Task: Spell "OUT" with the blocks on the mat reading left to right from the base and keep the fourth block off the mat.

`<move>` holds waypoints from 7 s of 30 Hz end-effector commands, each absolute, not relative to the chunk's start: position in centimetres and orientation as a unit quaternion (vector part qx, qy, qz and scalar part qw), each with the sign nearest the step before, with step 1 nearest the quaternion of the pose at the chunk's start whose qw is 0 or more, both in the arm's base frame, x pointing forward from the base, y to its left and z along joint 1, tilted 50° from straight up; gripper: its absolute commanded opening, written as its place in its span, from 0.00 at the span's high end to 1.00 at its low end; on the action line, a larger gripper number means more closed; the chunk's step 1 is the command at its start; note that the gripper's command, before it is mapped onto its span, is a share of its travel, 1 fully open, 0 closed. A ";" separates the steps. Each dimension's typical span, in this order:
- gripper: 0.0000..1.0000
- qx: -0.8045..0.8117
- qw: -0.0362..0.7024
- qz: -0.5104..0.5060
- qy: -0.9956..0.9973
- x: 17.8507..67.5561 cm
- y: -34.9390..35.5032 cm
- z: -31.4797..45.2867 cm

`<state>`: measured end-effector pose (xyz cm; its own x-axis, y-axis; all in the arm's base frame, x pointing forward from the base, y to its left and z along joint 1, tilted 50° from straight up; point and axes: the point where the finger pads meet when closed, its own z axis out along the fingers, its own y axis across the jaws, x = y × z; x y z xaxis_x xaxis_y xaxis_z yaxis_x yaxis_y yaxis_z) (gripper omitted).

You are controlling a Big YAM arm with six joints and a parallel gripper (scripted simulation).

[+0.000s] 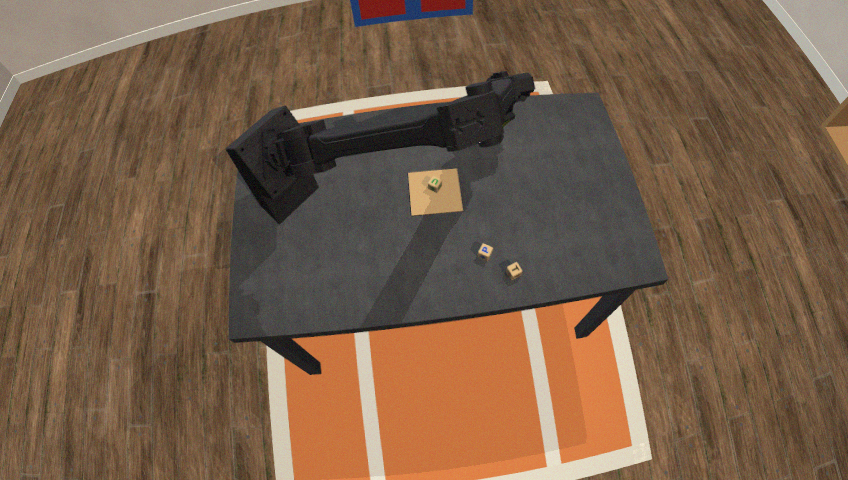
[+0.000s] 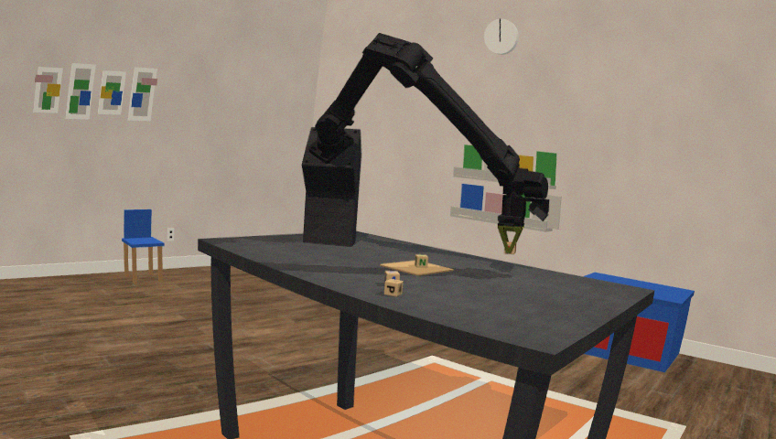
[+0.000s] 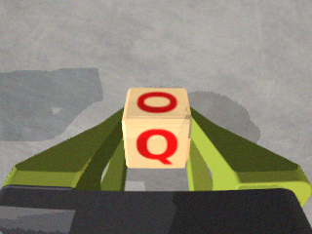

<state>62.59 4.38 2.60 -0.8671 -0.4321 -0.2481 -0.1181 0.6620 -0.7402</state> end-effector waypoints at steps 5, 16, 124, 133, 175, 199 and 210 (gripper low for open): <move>0.75 -0.117 0.276 -0.361 0.883 62.8 4.3 3.9; 0.75 -0.188 0.421 -0.336 0.821 62.5 4.1 1.9; 0.56 -0.271 0.622 -0.278 0.680 64.7 1.7 -0.8; 0.56 -0.271 0.622 -0.278 0.680 64.7 1.7 -0.8; 0.56 -0.269 0.613 -0.269 0.693 62.3 4.8 1.6; 0.56 -0.165 0.360 -0.342 0.852 62.0 7.9 3.9; 0.56 -0.114 0.234 -0.362 0.895 61.5 8.4 4.4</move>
<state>61.60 6.24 5.00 -0.8381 -0.4408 -0.3214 -0.0699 0.6710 -0.7381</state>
